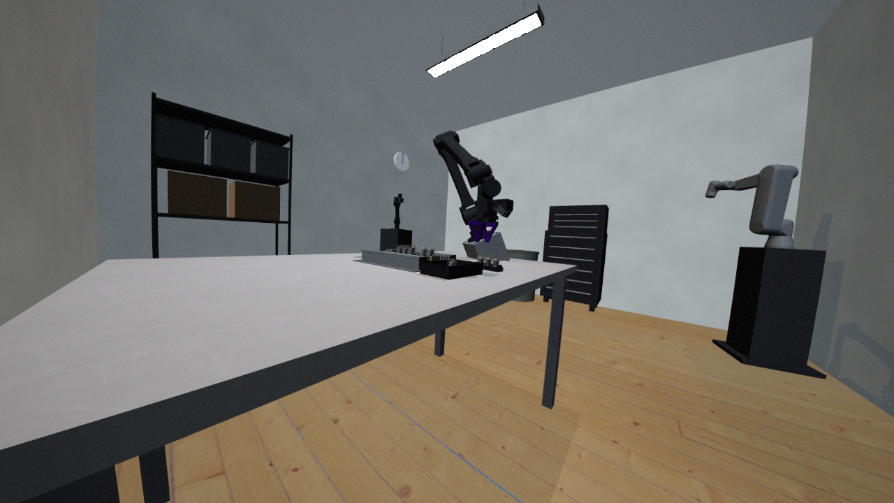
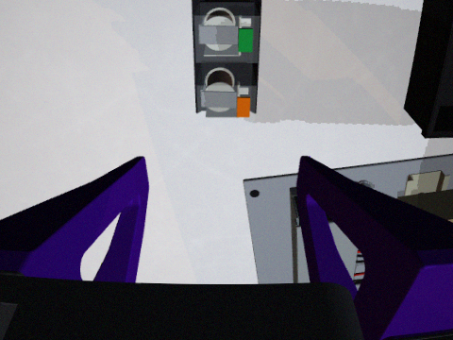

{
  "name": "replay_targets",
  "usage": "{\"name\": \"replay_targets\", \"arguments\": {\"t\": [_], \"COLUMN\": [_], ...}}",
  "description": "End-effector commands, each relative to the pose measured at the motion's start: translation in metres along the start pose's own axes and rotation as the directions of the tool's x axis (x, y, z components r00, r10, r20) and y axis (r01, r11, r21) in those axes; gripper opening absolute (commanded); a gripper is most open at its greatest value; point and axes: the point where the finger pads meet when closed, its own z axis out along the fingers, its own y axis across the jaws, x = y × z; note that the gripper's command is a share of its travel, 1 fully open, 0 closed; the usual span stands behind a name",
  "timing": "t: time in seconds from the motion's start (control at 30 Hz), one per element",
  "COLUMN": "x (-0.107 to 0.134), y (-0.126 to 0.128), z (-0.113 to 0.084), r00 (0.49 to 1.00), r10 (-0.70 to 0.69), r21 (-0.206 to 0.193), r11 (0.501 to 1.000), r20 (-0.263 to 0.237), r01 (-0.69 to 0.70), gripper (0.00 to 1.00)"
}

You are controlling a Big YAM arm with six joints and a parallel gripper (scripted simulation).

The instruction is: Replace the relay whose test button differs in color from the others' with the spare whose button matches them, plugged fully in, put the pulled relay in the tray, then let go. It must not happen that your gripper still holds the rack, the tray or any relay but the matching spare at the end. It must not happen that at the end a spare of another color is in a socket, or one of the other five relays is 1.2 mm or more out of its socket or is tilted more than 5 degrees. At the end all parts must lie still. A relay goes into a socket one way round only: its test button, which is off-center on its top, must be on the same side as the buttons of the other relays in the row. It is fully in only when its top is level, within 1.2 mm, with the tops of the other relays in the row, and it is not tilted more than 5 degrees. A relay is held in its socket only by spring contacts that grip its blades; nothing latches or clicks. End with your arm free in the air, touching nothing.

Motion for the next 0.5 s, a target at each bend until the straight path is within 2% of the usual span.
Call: {"name": "replay_targets", "arguments": {"t": [0.0,0.47], "x": [-0.0111,-0.0140], "y": [-0.0126,-0.0158], "z": [-0.0063,-0.0087], "r00": [1.000,1.000], "r10": [0.006,0.005], "r21": [0.019,0.018], "r11": [1.000,1.000], "r20": [0.027,0.027], "r01": [-0.007,-0.006], "gripper": [0.59,0.59]}}
